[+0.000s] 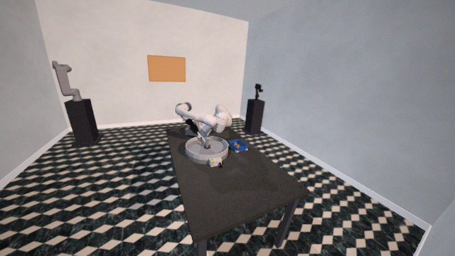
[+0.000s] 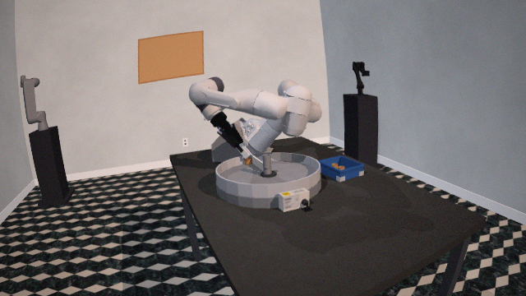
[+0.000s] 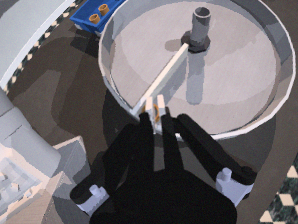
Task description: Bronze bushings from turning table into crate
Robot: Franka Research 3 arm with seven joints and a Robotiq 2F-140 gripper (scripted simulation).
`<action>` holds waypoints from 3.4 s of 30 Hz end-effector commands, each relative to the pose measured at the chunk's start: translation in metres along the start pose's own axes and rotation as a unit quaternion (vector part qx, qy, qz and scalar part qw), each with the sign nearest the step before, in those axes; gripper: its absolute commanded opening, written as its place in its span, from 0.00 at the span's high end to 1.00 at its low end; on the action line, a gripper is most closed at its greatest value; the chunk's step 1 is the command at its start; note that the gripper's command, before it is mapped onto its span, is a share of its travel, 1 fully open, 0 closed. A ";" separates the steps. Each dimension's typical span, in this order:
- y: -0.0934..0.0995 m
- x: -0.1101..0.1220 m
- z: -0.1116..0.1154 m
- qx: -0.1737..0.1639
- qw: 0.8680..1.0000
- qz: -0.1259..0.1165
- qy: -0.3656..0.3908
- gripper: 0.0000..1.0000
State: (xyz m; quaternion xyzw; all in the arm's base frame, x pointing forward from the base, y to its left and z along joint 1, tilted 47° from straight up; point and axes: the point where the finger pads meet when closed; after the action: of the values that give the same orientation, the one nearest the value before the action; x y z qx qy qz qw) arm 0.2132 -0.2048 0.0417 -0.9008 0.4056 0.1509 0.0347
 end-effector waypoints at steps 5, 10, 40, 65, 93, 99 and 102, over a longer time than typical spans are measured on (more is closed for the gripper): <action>-0.001 0.000 0.002 0.000 1.000 0.000 -0.004 0.94; -0.006 0.000 0.006 0.000 1.000 0.000 -0.004 0.94; -0.009 0.000 0.008 0.000 1.000 0.000 -0.004 0.94; -0.009 0.000 0.008 0.000 1.000 0.000 -0.004 1.00; -0.009 0.000 0.008 0.000 1.000 0.000 -0.004 1.00; -0.008 0.000 0.008 0.000 1.000 0.000 -0.004 1.00; -0.007 0.000 0.006 0.000 1.000 0.000 -0.004 1.00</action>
State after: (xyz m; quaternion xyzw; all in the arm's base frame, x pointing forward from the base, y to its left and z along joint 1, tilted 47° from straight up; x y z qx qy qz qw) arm 0.2190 -0.1992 0.0345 -0.9007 0.4065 0.1497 0.0343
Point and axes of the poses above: the point where the finger pads meet when closed, its own y axis back along the fingers, its own x axis across the jaws, z = x × y, and after that the axes turned 9 degrees about -y, right-handed
